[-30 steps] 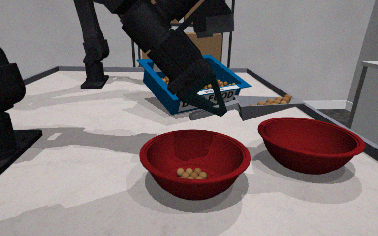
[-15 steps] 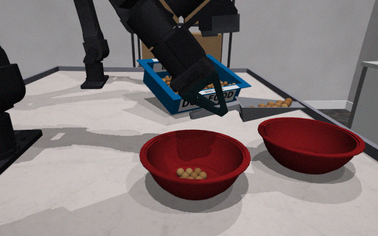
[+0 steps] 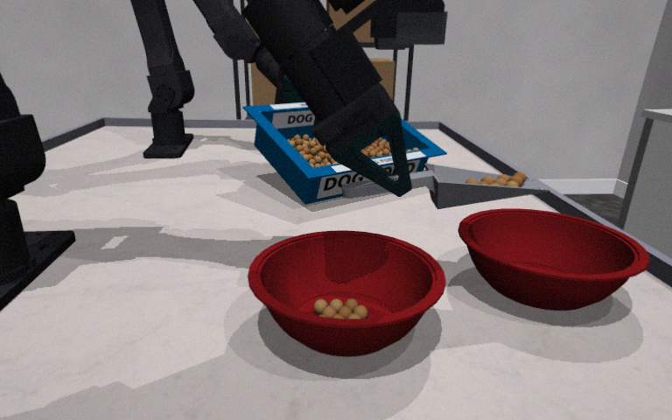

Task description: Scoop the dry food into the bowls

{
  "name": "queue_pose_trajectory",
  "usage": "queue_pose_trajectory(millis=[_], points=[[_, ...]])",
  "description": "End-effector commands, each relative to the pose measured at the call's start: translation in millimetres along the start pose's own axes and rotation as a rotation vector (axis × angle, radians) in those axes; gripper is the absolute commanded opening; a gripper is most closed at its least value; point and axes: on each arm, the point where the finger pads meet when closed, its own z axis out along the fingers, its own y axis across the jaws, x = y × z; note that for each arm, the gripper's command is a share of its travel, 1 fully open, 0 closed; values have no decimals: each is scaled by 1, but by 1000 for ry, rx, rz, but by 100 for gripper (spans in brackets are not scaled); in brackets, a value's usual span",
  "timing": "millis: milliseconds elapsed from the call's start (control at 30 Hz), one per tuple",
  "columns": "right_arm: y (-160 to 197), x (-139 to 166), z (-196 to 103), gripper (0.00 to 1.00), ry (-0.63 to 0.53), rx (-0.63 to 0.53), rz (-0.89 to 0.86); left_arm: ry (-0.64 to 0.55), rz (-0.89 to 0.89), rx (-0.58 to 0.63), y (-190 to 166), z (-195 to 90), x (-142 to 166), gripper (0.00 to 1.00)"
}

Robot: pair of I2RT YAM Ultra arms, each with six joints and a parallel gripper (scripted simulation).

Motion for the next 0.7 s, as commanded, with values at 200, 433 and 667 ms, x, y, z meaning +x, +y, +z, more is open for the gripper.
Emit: queue_pose_trajectory(millis=[200, 433, 667], points=[[3, -13, -8, 0, 34, -1, -3, -15, 117, 91, -39, -4, -8, 0], [5, -15, -11, 0, 87, -3, -8, -15, 117, 91, -39, -4, -8, 0], [2, -17, -13, 0, 125, 2, -1, -15, 117, 91, -39, -4, -8, 0]])
